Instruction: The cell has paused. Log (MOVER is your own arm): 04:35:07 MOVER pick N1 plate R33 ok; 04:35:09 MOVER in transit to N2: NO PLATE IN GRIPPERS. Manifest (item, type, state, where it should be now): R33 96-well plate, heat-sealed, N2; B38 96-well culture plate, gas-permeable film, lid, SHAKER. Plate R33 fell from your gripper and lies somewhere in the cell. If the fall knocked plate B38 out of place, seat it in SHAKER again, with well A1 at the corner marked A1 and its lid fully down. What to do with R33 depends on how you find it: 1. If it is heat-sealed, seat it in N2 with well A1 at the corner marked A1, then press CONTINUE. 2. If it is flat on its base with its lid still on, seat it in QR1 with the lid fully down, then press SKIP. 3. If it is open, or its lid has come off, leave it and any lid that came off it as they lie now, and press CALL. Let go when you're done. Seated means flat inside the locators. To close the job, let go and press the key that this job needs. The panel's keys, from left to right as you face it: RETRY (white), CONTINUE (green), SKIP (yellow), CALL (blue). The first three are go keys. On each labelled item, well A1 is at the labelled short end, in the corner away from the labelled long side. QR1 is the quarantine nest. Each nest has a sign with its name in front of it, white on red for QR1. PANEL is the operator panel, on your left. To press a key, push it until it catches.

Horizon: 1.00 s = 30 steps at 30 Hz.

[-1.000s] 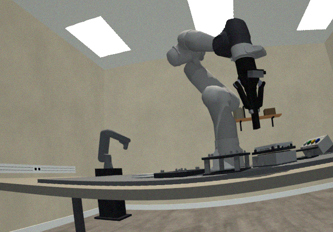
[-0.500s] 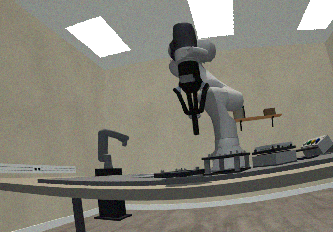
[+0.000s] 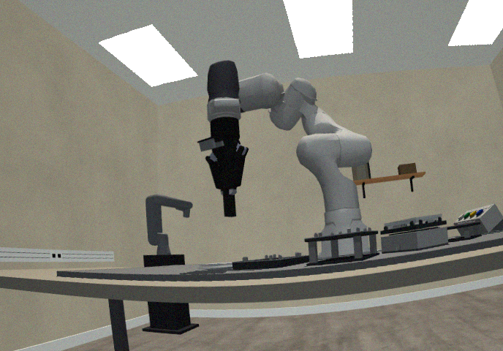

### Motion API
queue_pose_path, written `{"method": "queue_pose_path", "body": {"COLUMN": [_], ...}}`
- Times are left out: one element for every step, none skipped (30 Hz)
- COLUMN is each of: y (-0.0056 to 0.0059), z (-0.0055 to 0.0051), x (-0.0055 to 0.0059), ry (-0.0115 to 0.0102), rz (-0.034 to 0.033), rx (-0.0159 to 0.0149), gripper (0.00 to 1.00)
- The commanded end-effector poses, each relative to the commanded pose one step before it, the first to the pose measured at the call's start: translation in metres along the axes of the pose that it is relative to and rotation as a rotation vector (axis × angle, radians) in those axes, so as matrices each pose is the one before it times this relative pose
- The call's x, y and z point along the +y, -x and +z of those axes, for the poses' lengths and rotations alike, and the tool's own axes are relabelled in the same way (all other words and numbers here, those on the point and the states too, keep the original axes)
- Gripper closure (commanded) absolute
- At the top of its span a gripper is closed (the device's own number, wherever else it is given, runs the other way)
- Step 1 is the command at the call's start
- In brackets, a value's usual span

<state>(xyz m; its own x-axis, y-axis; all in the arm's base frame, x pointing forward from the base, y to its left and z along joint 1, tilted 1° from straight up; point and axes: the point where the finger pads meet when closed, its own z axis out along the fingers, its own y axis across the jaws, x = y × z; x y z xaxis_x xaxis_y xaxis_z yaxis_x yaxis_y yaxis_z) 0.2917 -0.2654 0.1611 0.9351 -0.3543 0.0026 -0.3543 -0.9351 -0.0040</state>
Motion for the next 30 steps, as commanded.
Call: {"method": "queue_pose_path", "body": {"y": [0.00916,0.00182,0.00144,0.00108,0.00076,0.00048,0.00026,0.0001,0.00001,0.0,0.0,0.0,0.0,0.0,0.0,0.0,0.0,0.0,0.0,0.0,0.0,0.0,0.0,0.0,0.0,0.0,0.0,0.0,0.0,0.0], "z": [0.00071,0.00024,0.0002,0.00015,0.00011,0.00007,0.00004,0.00001,0.0,0.0,0.0,0.0,0.0,0.0,0.0,0.0,0.0,0.0,0.0,0.0,0.0,0.0,0.0,0.0,0.0,0.0,0.0,0.0,0.0,0.0], "x": [0.01908,0.00441,0.00346,0.00259,0.00181,0.00114,0.00061,0.00023,0.00003,0.0,0.0,0.0,0.0,0.0,0.0,0.0,0.0,0.0,0.0,0.0,0.0,0.0,0.0,0.0,0.0,0.0,0.0,0.0,0.0,0.0], "ry": [0.01292,0.00026,0.0002,0.00015,0.00011,0.00007,0.00004,0.00001,0.0,0.0,0.0,0.0,0.0,0.0,0.0,0.0,0.0,0.0,0.0,0.0,0.0,0.0,0.0,0.0,0.0,0.0,0.0,0.0,0.0,0.0], "rz": [-0.01289,0.00816,0.00641,0.0048,0.00335,0.00212,0.00113,0.00043,0.00006,0.0,0.0,0.0,0.0,0.0,0.0,0.0,0.0,0.0,0.0,0.0,0.0,0.0,0.0,0.0,0.0,0.0,0.0,0.0,0.0,0.0], "rx": [-0.0113,-0.00047,-0.00038,-0.00029,-0.00021,-0.00013,-0.00007,-0.00003,0.0,0.0,0.0,0.0,0.0,0.0,0.0,0.0,0.0,0.0,0.0,0.0,0.0,0.0,0.0,0.0,0.0,0.0,0.0,0.0,0.0,0.0], "gripper": [0.9,0.9,0.9,0.9,0.9,0.9,0.9,0.9,0.9,0.9,0.9,0.9,0.9,0.9,0.9,0.9,0.9,0.9,0.9,0.9,0.3,0.3,0.3,0.3,0.3,0.3,0.3,0.3,0.3,0.3]}}
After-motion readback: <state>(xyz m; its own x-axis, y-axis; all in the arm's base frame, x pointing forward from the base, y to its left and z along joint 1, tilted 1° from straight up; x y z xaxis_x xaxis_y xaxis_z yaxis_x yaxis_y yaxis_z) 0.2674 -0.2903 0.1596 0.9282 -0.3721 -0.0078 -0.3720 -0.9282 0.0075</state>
